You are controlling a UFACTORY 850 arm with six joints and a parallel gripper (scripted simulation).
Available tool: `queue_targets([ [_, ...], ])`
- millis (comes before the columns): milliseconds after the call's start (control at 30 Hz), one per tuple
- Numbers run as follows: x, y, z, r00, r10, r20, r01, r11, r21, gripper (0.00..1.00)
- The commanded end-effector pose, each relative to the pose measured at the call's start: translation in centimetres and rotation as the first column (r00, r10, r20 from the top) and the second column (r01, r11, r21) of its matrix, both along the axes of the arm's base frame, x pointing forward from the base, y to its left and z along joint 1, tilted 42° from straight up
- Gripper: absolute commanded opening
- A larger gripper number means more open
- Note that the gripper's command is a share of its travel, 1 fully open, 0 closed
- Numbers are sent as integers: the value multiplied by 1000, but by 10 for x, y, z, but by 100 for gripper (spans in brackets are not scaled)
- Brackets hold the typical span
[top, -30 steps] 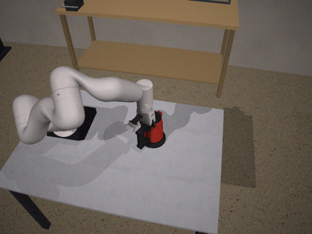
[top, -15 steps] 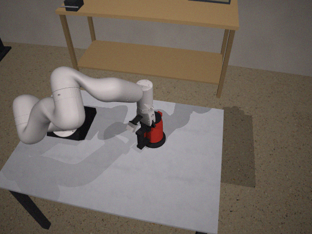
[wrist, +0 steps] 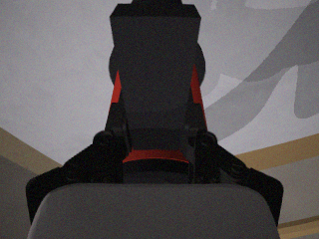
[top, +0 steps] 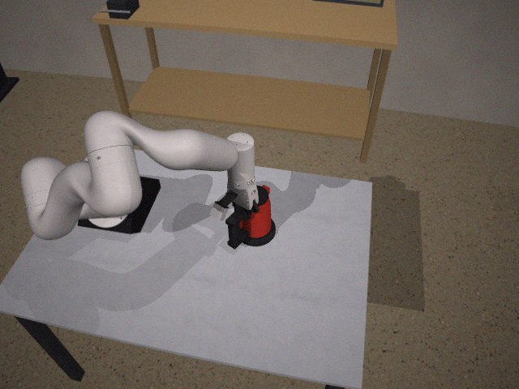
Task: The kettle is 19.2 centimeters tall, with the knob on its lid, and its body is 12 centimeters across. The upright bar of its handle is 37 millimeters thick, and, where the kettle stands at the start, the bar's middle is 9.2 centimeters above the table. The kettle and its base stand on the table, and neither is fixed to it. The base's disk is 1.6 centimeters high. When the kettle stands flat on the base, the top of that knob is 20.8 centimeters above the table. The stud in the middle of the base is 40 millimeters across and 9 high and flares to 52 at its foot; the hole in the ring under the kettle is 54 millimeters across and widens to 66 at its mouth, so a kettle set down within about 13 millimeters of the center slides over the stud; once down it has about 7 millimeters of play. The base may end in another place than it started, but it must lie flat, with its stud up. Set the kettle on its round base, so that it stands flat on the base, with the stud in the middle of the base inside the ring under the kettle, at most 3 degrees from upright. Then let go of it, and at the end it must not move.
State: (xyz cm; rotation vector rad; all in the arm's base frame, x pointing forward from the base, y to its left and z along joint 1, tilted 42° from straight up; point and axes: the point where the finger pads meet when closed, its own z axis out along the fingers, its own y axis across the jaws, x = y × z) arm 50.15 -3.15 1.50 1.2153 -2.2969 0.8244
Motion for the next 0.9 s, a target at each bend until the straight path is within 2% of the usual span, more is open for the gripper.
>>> queue_targets([
  [0,1,0,0,1000,1,2,-1,1000,1,0],
  [867,0,-2,-3,1000,1,2,-1,1000,1,0],
])
